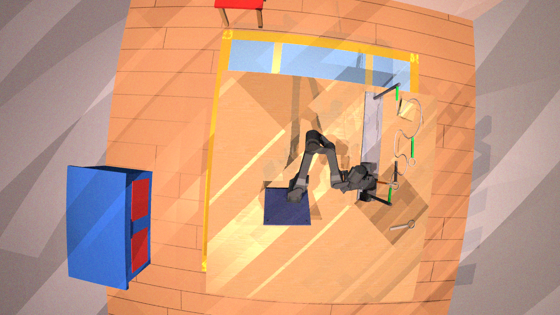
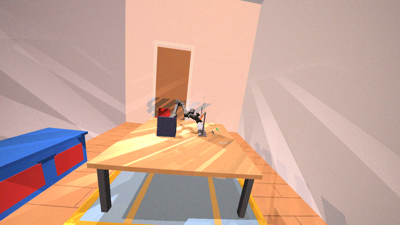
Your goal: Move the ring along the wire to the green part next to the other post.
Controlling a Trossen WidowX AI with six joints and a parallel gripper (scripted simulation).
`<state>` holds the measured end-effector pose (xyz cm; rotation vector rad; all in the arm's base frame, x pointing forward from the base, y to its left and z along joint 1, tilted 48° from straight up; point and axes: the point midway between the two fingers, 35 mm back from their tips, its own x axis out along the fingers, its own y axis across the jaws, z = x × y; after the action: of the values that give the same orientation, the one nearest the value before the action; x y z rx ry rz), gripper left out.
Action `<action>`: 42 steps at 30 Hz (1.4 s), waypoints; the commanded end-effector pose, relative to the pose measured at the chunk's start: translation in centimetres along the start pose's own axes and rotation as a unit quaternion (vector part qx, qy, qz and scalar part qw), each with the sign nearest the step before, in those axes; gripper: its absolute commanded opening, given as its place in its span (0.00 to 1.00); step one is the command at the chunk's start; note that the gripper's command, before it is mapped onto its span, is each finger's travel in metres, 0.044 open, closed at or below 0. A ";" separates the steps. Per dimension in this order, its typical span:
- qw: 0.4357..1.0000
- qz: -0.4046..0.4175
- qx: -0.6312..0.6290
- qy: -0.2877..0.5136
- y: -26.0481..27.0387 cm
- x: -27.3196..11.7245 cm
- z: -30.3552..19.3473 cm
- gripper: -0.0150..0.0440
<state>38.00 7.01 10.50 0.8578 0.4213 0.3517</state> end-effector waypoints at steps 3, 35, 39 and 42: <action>1.000 -0.003 -0.004 0.001 -0.8 -0.2 -0.1 0.00; 1.000 -0.003 -0.005 0.001 -3.5 -0.4 -0.4 0.00; 1.000 -0.003 -0.005 0.001 -3.6 -0.1 -1.0 0.00; 1.000 -0.003 -0.005 0.001 -3.6 0.0 -1.4 0.00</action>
<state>38.01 5.46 7.31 0.8424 0.4169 0.3528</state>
